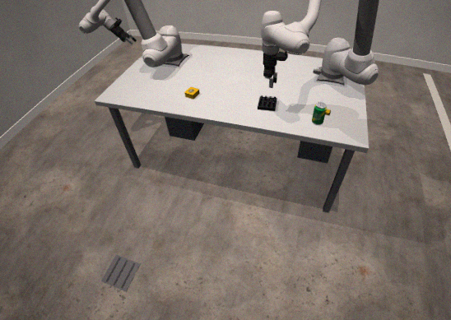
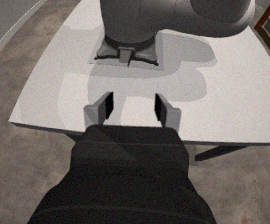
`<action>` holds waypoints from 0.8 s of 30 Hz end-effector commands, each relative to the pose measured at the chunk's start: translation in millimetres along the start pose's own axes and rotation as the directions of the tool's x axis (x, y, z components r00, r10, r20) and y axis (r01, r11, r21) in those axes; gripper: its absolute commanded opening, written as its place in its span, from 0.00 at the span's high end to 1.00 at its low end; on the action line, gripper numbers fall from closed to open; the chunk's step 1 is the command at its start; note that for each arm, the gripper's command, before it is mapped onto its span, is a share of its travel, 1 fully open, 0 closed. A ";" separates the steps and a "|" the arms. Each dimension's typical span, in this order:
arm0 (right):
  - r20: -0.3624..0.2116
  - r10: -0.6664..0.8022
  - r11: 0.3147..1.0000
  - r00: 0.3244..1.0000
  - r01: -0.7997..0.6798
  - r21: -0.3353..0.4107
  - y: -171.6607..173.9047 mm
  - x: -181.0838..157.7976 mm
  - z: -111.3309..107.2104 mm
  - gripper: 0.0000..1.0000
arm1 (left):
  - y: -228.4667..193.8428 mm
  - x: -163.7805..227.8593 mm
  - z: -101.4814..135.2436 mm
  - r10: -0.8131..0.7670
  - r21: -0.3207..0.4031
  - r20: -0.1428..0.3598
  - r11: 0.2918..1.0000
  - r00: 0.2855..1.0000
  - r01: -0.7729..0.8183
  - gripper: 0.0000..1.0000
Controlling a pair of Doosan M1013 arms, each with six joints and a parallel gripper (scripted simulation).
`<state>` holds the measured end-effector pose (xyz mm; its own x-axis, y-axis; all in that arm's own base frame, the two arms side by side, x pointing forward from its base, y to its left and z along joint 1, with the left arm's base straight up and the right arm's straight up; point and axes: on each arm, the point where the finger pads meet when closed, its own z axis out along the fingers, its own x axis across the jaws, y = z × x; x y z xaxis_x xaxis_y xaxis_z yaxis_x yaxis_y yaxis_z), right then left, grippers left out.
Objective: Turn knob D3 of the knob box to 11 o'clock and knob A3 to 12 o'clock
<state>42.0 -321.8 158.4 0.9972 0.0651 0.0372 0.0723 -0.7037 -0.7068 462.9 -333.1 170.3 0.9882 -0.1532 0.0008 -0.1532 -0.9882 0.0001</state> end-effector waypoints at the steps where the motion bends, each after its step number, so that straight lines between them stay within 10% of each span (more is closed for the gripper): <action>1: 0.000 0.000 1.000 1.000 0.000 -0.001 -0.1 0.1 -0.5 0.00 | -8.9 7.0 -16.2 0.000 0.000 0.000 1.000 1.000 0.000 0.00; 24: 0.000 0.000 1.000 1.000 0.000 -0.001 -0.1 0.1 -0.5 0.00 | -17.2 12.9 -30.3 0.000 0.000 0.000 1.000 1.000 0.000 0.00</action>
<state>42.0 -321.8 158.4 0.9972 0.0651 0.0372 0.0723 -0.7037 -0.7068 477.9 -318.0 199.9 0.9881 -0.1535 -0.0002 -0.1535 -0.9881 0.0001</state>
